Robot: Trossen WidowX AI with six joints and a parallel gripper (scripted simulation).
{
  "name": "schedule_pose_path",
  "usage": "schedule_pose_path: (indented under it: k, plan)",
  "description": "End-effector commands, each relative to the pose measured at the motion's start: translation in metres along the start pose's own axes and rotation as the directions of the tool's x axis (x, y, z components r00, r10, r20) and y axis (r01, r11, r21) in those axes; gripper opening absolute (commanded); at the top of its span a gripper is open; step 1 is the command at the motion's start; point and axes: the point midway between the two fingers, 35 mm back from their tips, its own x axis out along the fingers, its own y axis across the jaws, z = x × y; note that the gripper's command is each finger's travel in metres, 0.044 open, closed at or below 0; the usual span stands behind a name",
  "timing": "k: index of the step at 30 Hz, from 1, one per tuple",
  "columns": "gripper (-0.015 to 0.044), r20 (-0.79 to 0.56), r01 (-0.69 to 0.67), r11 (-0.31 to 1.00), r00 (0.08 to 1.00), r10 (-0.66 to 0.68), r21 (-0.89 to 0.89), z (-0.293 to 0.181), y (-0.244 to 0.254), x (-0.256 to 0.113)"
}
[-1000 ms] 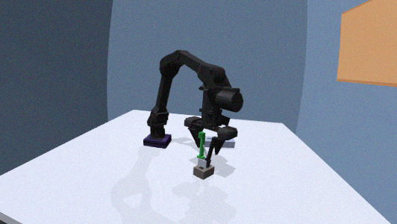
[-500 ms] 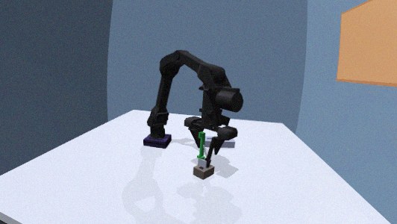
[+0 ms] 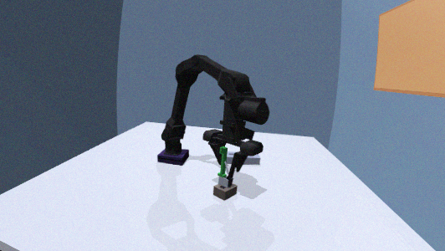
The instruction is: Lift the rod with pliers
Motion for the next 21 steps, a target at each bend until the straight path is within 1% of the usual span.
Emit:
schedule_pose_path:
  k: [1, 5, 21]
  plan:
    - [0.0319, -0.001, 0.001, 1.000, 1.000, -0.001, -0.005, 0.000, 0.000, 0.000]
    - [0.0319, -0.001, 0.002, 1.000, 1.000, -0.002, -0.005, 0.000, 0.000, -0.001]
    - [0.0319, 0.000, 0.014, 1.000, 1.000, -0.014, -0.001, 0.000, 0.001, -0.028]
